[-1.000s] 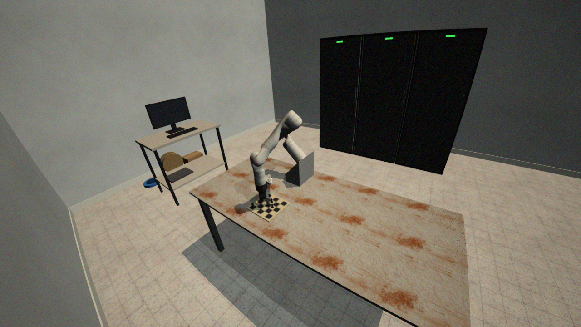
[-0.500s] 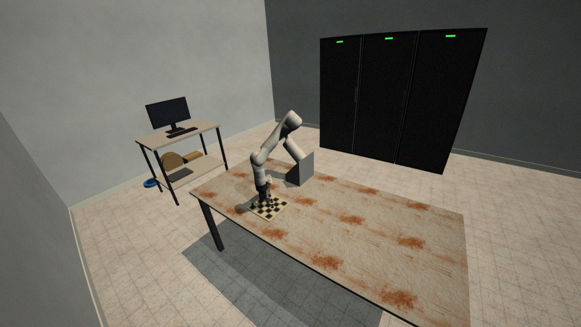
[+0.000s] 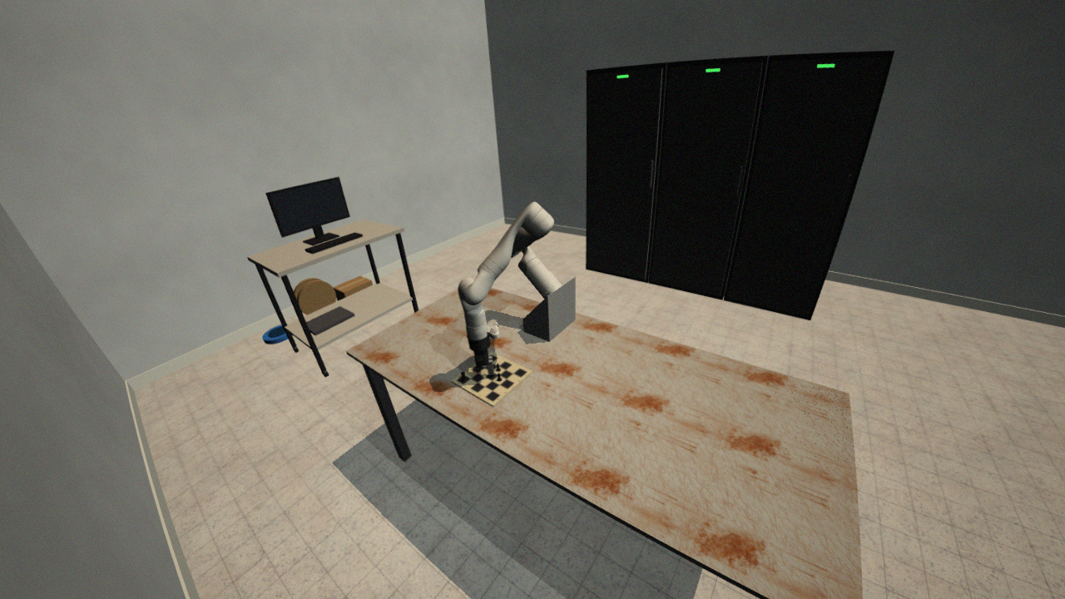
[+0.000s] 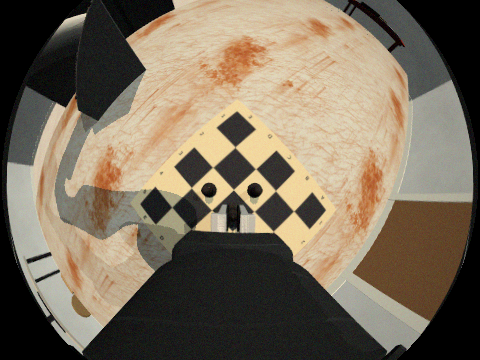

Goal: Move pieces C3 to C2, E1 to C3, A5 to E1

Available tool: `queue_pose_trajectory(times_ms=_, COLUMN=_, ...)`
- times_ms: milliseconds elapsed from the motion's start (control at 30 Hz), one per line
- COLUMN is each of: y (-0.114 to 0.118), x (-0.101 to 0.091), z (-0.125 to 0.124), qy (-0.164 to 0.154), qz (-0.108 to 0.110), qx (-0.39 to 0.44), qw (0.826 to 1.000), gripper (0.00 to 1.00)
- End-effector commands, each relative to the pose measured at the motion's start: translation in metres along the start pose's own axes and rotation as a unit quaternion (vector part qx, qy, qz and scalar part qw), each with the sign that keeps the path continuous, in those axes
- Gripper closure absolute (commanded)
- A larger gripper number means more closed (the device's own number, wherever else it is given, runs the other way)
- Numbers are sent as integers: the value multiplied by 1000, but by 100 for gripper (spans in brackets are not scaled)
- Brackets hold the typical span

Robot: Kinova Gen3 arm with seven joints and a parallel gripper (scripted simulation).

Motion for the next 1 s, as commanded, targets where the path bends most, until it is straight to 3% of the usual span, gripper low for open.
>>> queue_pose_trajectory(times_ms=0, y=2, x=0, z=0, qy=1, qz=4, qx=-3, qw=1000, gripper=100)
queue_pose_trajectory(times_ms=33, y=2, x=0, z=0, qy=1, qz=4, qx=-3, qw=1000, gripper=85)
queue_pose_trajectory(times_ms=167, y=2, x=0, z=0, qy=1, qz=4, qx=-3, qw=1000, gripper=85)
queue_pose_trajectory(times_ms=200, y=2, x=0, z=0, qy=1, qz=4, qx=-3, qw=1000, gripper=71)
queue_pose_trajectory(times_ms=267, y=2, x=0, z=0, qy=1, qz=4, qx=-3, qw=1000, gripper=71)
queue_pose_trajectory(times_ms=300, y=2, x=0, z=0, qy=1, qz=4, qx=-3, qw=1000, gripper=56)
queue_pose_trajectory(times_ms=367, y=2, x=0, z=0, qy=1, qz=4, qx=-3, qw=1000, gripper=56)
queue_pose_trajectory(times_ms=400, y=2, x=0, z=0, qy=1, qz=4, qx=-3, qw=1000, gripper=42)
queue_pose_trajectory(times_ms=467, y=2, x=0, z=0, qy=1, qz=4, qx=-3, qw=1000, gripper=42)
queue_pose_trajectory(times_ms=500, y=2, x=0, z=0, qy=1, qz=4, qx=-3, qw=1000, gripper=27)
queue_pose_trajectory(times_ms=967, y=2, x=-2, z=0, qy=1, qz=4, qx=-3, qw=1000, gripper=27)
Point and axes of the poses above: the point where the finger pads meet when closed, its own x axis out along the fingers, its own y axis across the jaws, z = x × y, the point moved 7 cm from there along -x, back along the fingers, and after that the axes turned 14 degrees about x, right-handed, at the moved point
